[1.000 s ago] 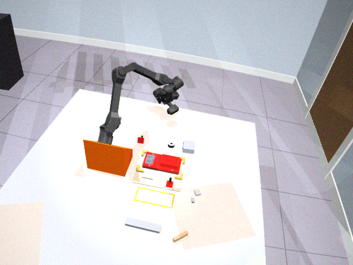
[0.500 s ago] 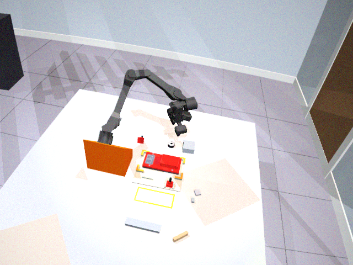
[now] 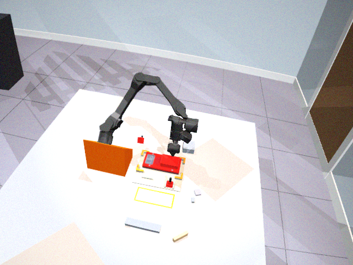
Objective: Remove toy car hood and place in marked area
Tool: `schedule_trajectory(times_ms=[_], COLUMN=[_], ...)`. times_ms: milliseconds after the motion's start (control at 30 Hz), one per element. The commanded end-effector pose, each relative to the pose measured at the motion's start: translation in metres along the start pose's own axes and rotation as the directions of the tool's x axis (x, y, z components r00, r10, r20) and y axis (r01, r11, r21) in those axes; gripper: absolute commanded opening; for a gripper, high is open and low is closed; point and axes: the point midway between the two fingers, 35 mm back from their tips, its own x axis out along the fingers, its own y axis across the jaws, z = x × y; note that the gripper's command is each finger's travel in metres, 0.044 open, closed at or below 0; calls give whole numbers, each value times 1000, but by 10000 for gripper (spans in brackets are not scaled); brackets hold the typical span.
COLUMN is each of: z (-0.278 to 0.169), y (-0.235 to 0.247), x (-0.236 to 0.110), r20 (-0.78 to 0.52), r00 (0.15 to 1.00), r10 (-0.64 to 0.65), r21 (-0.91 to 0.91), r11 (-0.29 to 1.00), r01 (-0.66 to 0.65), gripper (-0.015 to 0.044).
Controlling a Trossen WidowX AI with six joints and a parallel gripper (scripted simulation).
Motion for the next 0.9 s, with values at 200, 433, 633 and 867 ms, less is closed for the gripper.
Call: schedule_trajectory(times_ms=[200,433,633,867], z=[-10,-10,-10,-10], y=[-23,-23,-23,-23], x=[1,6,10,14], r20=[-21,-21,-21,-21], r00=[1000,1000,1000,1000], r10=[-6,-7,-7,-7], r21=[63,63,63,63], r11=[998,998,998,998], r01=[8,8,8,8], gripper=[440,440,440,440])
